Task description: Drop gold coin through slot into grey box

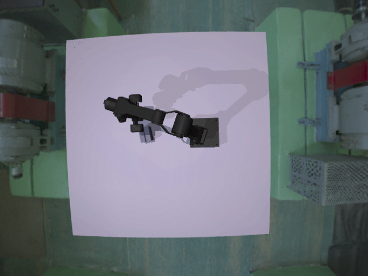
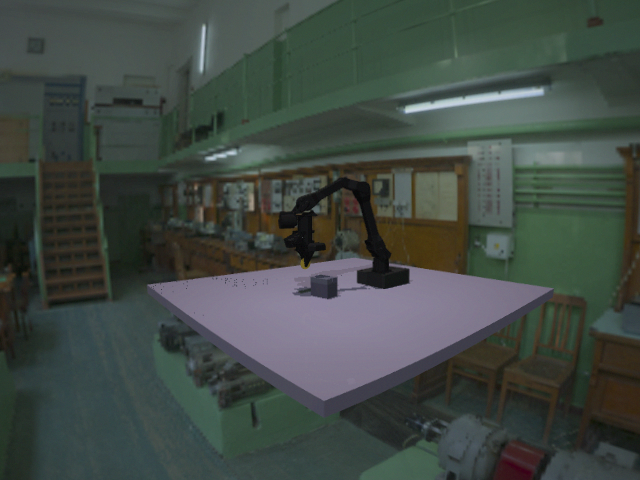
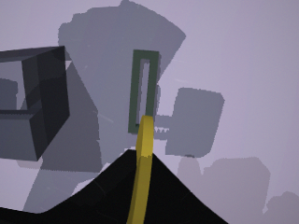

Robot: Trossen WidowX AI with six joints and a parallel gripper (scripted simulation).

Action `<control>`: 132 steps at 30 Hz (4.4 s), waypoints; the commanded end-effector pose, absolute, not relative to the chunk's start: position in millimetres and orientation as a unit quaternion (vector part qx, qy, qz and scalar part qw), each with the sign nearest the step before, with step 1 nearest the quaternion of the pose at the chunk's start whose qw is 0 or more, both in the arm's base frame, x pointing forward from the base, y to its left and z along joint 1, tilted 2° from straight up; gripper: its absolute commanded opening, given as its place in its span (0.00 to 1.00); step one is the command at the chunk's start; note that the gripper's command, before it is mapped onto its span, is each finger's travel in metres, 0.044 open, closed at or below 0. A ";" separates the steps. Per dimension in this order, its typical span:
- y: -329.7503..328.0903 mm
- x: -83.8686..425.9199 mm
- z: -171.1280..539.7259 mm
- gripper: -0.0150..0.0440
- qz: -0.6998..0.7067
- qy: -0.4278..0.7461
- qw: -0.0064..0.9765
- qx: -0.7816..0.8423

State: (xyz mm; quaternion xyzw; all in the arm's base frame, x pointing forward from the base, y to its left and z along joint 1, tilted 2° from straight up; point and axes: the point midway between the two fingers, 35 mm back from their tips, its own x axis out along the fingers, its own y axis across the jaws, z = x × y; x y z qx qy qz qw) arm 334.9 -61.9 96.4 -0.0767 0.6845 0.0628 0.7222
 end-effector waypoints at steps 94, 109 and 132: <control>38.8 308.9 95.3 0.26 -0.398 0.561 0.596 0.414; 37.3 309.7 95.2 0.25 -0.397 0.563 0.595 0.414; 39.5 308.5 91.3 0.25 -0.397 0.563 0.595 0.414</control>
